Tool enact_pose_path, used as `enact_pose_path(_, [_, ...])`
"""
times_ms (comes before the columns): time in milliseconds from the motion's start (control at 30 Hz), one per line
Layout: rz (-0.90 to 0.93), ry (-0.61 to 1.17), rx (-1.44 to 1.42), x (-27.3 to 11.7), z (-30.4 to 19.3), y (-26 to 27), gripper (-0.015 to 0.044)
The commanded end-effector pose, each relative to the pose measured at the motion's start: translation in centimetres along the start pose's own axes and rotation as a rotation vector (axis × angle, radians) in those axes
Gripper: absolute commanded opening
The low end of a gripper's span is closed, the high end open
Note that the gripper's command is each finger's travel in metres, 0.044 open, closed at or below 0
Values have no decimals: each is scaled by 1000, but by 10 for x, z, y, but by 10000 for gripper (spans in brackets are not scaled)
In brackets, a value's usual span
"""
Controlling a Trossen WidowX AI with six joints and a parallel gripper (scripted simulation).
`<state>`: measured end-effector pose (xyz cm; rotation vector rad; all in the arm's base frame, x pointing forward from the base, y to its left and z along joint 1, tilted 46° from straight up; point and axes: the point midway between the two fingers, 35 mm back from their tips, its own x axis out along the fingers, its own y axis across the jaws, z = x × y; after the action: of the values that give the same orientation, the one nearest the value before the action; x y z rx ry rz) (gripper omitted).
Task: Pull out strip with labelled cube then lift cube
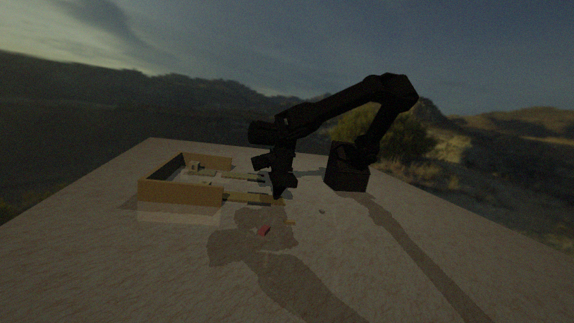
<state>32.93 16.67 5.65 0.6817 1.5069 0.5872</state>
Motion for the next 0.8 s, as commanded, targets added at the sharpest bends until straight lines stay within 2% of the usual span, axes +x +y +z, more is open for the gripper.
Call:
enact_pose_path(0, [-4,17,9,4,-11,-1,0])
enact_pose_path(767, [-4,19,10,4,-46,-1,0])
